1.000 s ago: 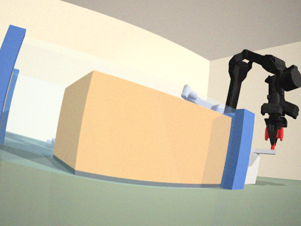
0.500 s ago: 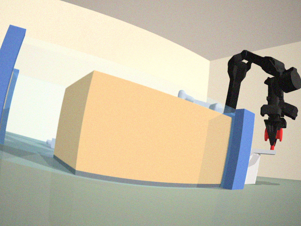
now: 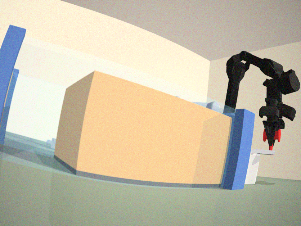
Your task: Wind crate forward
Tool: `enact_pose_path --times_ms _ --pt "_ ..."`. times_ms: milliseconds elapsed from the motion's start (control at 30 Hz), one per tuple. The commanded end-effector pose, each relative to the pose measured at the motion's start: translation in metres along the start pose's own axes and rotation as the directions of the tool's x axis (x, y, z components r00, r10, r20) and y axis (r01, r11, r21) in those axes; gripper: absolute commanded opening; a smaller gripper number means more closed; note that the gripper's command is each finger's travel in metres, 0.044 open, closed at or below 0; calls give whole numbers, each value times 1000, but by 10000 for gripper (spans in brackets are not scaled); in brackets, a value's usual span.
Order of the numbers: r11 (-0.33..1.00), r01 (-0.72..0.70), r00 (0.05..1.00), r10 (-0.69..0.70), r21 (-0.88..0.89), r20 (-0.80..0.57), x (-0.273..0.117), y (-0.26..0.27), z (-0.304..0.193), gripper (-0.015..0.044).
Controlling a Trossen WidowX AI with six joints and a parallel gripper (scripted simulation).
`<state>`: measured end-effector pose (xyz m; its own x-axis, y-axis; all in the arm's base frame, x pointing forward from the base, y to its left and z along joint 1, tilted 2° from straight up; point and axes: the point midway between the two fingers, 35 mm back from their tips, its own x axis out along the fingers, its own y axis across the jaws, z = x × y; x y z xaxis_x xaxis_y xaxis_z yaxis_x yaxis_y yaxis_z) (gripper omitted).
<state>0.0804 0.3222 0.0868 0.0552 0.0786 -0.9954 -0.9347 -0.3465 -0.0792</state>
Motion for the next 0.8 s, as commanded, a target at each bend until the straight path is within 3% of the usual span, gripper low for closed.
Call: enact_pose_path --times_ms 0,767 --pt "1000 -26 999 26 0 -19 1 12 -8 0" --pt "1000 -28 999 28 0 -21 1 29 -28 0"
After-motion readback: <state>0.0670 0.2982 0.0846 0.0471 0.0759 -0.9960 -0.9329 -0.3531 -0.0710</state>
